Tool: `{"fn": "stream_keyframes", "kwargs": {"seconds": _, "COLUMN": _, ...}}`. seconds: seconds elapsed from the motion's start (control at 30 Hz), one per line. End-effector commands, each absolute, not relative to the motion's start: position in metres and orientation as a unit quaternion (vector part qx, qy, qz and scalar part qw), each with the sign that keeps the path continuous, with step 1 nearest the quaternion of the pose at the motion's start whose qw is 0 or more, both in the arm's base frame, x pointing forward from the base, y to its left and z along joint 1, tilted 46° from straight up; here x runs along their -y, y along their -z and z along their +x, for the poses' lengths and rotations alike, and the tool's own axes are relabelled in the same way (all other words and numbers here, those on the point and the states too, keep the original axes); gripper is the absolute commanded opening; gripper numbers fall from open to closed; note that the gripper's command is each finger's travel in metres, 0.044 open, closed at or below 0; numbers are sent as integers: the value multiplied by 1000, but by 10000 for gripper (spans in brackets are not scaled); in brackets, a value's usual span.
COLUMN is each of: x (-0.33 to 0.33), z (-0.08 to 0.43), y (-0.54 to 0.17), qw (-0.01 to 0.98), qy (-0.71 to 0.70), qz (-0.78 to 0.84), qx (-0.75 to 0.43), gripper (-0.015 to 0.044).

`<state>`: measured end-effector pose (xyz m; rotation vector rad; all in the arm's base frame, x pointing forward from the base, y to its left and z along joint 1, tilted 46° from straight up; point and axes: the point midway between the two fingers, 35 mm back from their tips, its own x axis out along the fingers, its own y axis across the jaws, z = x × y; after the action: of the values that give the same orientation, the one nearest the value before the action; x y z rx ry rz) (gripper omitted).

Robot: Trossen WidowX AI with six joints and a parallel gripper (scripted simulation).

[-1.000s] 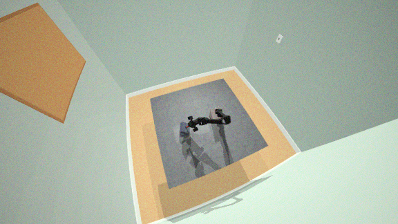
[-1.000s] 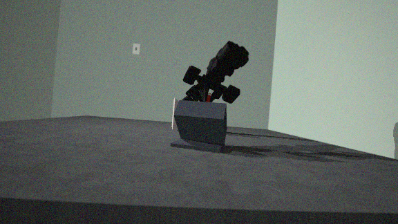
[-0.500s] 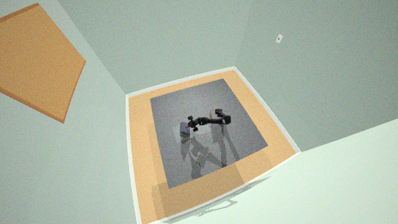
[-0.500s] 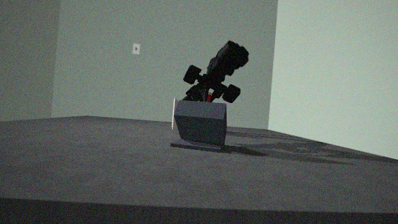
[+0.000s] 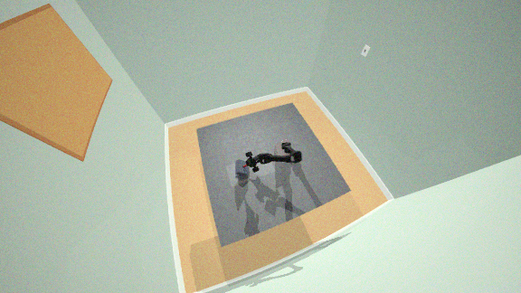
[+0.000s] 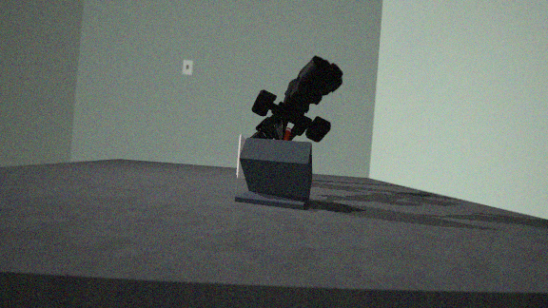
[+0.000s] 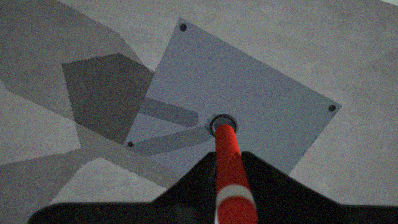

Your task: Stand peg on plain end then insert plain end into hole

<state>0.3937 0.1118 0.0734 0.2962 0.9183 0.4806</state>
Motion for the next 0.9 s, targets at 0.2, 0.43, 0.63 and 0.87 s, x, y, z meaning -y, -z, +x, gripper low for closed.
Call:
{"fn": "stream_keyframes", "kwargs": {"seconds": 0.2, "x": -114, "z": 398, "y": -73, "qw": 859, "qy": -230, "qz": 140, "qx": -435, "gripper": 0}}
{"fn": "stream_keyframes", "kwargs": {"seconds": 0.43, "x": -116, "z": 400, "y": -70, "qw": 859, "qy": -230, "qz": 140, "qx": -435, "gripper": 0}}
{"fn": "stream_keyframes", "kwargs": {"seconds": 0.63, "x": -117, "z": 402, "y": -67, "qw": 859, "qy": -230, "qz": 141, "qx": -435, "gripper": 0}}
{"fn": "stream_keyframes", "kwargs": {"seconds": 0.87, "x": -119, "z": 405, "y": -64, "qw": 859, "qy": -230, "qz": 141, "qx": -435, "gripper": 0}}
